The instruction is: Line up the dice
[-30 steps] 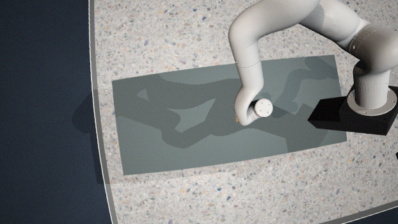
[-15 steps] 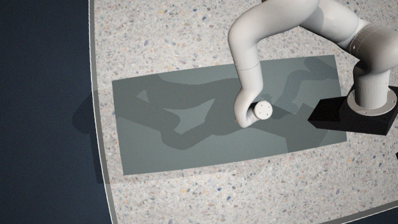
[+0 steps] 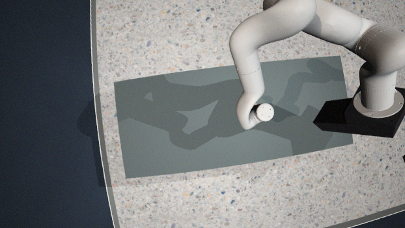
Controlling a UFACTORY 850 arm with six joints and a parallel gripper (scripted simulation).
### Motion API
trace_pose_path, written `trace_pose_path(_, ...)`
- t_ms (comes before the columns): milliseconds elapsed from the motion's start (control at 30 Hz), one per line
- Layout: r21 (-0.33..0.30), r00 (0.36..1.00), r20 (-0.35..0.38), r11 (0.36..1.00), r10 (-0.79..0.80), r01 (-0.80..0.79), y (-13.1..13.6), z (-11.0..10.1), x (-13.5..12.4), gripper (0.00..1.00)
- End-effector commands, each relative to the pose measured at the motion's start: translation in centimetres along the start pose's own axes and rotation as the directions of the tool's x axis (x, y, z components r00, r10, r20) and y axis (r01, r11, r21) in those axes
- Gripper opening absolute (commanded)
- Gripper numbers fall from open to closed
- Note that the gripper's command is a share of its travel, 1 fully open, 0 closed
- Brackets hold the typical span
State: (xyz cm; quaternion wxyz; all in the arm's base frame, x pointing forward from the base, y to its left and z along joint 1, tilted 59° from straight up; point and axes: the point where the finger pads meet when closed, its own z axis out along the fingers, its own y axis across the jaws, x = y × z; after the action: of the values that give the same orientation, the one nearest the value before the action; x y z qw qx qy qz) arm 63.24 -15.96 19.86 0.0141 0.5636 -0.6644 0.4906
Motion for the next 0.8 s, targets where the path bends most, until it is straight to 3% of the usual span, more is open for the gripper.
trace_pose_path(0,0.001,1.000,0.000,1.000,0.000,0.000,-0.1,1.8,0.0,0.15)
trace_pose_path(433,0.001,1.000,0.000,1.000,0.000,0.000,-0.1,6.1,0.0,0.15)
trace_pose_path(767,0.001,1.000,0.000,1.000,0.000,0.000,-0.1,6.6,0.0,0.15)
